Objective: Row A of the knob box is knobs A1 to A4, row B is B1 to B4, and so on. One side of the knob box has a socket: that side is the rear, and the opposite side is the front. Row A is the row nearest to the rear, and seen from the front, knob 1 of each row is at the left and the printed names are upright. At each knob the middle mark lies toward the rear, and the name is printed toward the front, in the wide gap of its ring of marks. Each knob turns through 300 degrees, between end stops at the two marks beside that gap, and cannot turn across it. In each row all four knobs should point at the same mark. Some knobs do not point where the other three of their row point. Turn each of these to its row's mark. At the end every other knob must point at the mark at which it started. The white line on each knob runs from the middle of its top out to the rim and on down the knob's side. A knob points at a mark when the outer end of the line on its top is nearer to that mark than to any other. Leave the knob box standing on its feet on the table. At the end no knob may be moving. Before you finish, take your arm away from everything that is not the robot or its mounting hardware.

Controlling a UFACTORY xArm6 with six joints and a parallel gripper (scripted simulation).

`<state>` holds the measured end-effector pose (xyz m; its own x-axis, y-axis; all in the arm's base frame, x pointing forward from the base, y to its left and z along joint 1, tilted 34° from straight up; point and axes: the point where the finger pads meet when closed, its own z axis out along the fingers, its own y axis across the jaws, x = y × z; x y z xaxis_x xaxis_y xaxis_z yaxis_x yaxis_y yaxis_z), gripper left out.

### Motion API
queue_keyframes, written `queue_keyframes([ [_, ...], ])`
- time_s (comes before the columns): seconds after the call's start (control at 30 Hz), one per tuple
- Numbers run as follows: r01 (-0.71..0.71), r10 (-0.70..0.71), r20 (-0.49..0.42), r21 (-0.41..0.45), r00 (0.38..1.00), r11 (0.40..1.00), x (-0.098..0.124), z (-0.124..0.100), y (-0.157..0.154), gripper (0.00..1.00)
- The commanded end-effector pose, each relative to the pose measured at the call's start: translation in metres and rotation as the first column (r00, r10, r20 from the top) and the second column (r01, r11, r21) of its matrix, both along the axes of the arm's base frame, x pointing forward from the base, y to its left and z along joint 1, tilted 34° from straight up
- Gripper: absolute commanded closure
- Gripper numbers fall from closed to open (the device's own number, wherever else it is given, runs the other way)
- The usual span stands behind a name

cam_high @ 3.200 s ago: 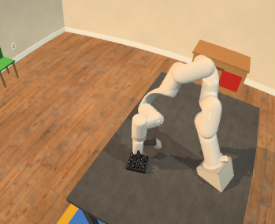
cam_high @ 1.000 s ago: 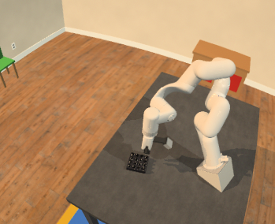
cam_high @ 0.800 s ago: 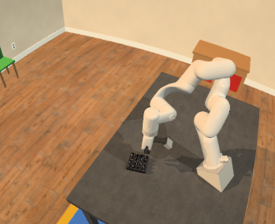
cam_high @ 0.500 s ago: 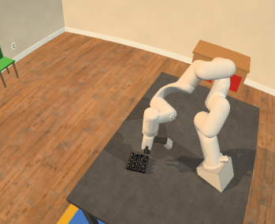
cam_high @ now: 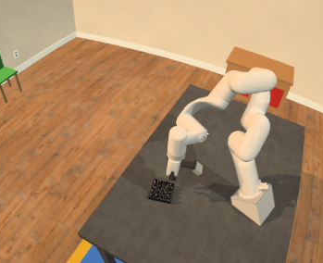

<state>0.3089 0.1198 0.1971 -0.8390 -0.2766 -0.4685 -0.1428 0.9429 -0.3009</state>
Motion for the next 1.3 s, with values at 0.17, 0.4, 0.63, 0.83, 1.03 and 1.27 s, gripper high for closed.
queue_keyframes([
  [0.17, 0.0, 0.0, 0.003, 0.001, 1.0, 1.0, 0.001, 0.0, 0.0, 0.81],
  [0.4, 0.0, 0.0, 0.003, 0.001, 1.0, 1.0, 0.004, -0.005, -0.001, 0.81],
  [0.63, 0.0, 0.0, 0.003, 0.001, 1.0, 1.0, 0.007, -0.009, -0.002, 0.81],
  [0.83, 0.0, 0.0, 0.003, 0.001, 1.0, 1.0, 0.01, -0.015, -0.003, 0.81],
  [1.03, 0.0, 0.0, 0.003, 0.001, 1.0, 1.0, 0.013, -0.021, -0.004, 0.81],
  [1.27, 0.0, 0.0, 0.003, 0.001, 1.0, 1.0, 0.017, -0.027, -0.005, 0.81],
])
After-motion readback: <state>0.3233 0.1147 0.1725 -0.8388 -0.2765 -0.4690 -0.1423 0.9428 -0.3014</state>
